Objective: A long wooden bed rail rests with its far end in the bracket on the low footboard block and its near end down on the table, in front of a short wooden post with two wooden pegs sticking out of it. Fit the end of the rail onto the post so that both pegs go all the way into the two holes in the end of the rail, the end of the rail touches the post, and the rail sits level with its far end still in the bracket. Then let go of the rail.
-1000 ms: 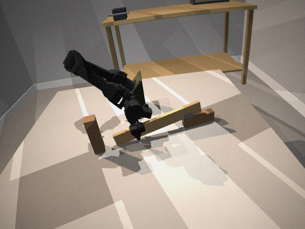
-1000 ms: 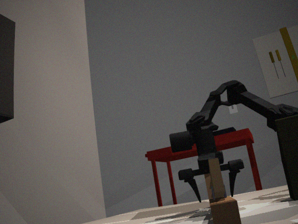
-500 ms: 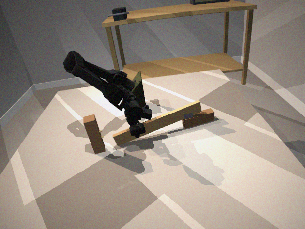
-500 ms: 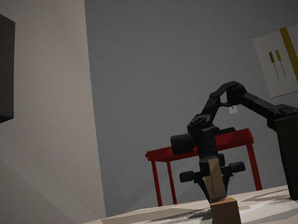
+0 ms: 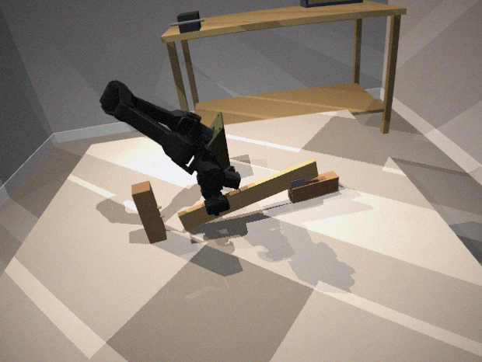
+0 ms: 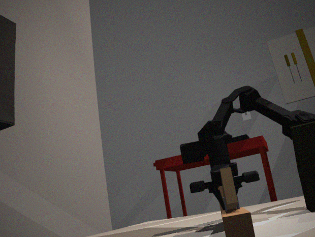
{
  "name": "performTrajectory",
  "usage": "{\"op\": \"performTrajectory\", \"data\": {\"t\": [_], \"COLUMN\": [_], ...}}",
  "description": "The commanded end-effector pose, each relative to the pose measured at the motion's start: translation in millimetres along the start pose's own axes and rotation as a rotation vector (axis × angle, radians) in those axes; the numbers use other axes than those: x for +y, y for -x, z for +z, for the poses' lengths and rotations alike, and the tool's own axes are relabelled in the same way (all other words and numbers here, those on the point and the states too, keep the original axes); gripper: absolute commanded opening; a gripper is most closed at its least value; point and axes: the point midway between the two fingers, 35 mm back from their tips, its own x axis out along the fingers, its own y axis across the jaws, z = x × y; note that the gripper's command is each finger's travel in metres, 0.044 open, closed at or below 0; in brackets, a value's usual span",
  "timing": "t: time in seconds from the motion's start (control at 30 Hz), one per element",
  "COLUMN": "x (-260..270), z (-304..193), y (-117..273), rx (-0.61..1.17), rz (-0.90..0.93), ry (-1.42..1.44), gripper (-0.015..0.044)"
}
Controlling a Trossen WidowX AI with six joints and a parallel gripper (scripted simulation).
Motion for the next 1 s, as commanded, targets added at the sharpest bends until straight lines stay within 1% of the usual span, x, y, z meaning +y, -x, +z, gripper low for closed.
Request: {"op": "performTrajectory", "data": {"t": [0.0,0.97], "x": [0.0,-2.0], "z": [-0.3,0.2], "y": [-0.1,11.8], "rx": [0.003,0.002], "rz": [-0.001,-0.001], "ry": [0.002,0.001], "gripper": [0.0,0.0]}}
